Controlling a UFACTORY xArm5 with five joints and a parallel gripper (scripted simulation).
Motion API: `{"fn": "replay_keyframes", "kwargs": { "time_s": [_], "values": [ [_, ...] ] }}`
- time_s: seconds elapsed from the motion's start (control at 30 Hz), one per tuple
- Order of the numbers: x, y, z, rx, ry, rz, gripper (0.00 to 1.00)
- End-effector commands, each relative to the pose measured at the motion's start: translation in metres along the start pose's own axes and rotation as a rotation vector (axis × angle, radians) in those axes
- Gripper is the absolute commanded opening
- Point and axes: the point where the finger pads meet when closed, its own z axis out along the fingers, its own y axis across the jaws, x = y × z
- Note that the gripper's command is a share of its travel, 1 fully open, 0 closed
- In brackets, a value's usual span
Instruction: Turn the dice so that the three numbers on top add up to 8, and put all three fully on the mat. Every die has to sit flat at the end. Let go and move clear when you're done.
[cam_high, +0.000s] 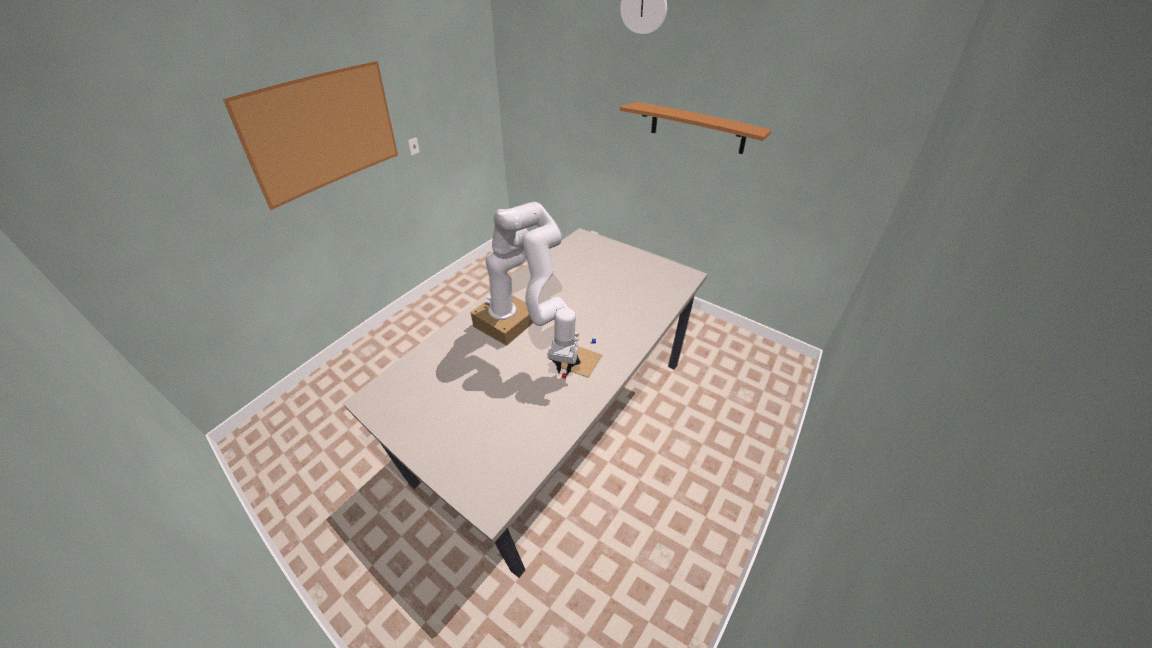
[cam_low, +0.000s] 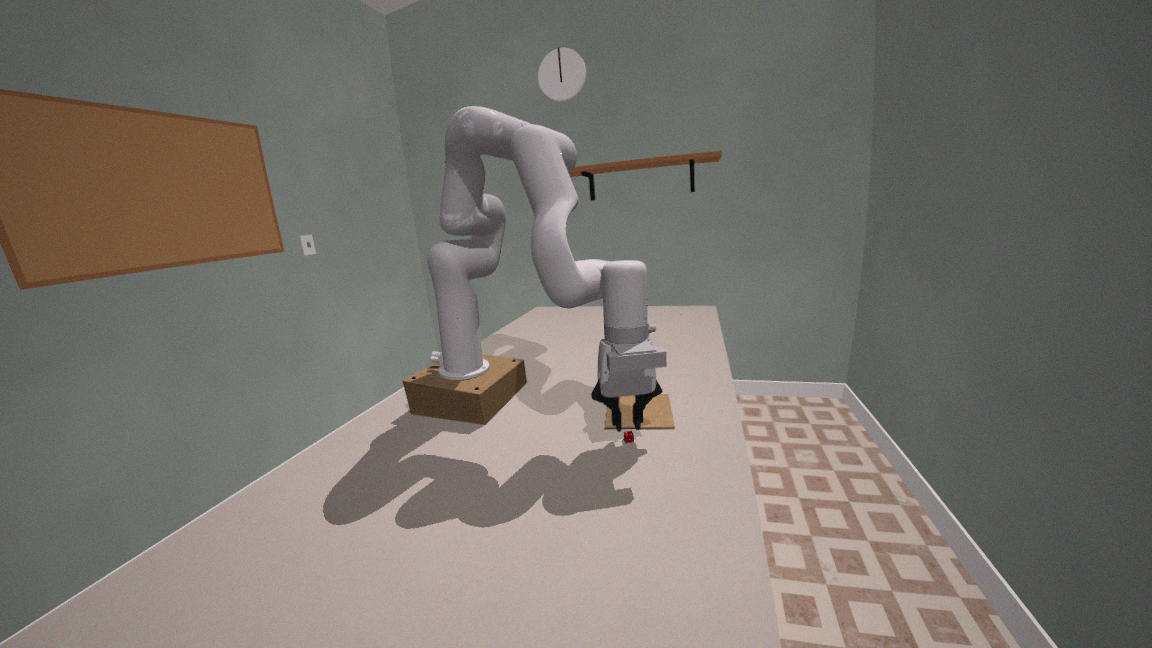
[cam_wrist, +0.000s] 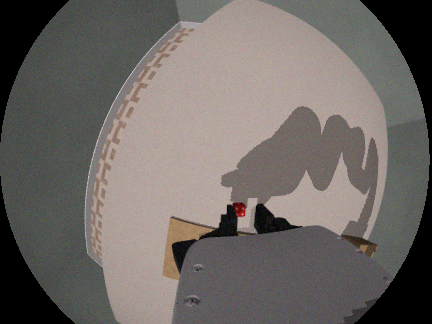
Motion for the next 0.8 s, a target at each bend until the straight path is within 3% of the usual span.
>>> {"fn": "replay_keyframes", "kwargs": {
  "time_s": [0.0,0.77],
  "values": [
    [0.0008,-0.0014,0.0036,0.003,0.002,0.000,0.31],
    [0.0006,-0.0016,0.0079,0.003,0.002,0.000,0.31]
  ]
}}
